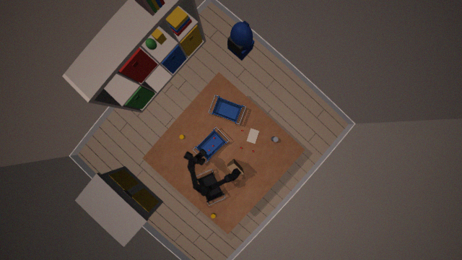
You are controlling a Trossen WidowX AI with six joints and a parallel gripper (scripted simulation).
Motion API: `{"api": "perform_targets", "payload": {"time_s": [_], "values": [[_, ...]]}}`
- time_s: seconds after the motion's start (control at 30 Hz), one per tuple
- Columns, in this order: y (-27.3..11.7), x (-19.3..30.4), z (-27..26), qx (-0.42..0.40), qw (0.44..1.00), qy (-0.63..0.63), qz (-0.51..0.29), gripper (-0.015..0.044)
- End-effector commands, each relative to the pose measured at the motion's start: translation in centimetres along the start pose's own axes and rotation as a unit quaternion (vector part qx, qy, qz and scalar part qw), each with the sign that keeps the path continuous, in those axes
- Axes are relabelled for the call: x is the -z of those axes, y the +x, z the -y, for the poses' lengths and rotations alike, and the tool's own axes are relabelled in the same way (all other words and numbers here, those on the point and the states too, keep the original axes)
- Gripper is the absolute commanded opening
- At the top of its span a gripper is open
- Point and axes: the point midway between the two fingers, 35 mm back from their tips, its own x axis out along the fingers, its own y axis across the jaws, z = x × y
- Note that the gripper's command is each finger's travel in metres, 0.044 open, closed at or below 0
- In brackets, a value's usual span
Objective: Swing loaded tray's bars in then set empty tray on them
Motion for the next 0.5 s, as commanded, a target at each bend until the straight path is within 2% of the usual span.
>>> {"api": "perform_targets", "payload": {"time_s": [0.0,0.47], "values": [[-1.3,0.2,-1.1,-0.006,1.0,0.003,-0.006,0.009],[-1.6,0.1,-5.2,-0.007,1.0,0.003,-0.006,0.009]]}}
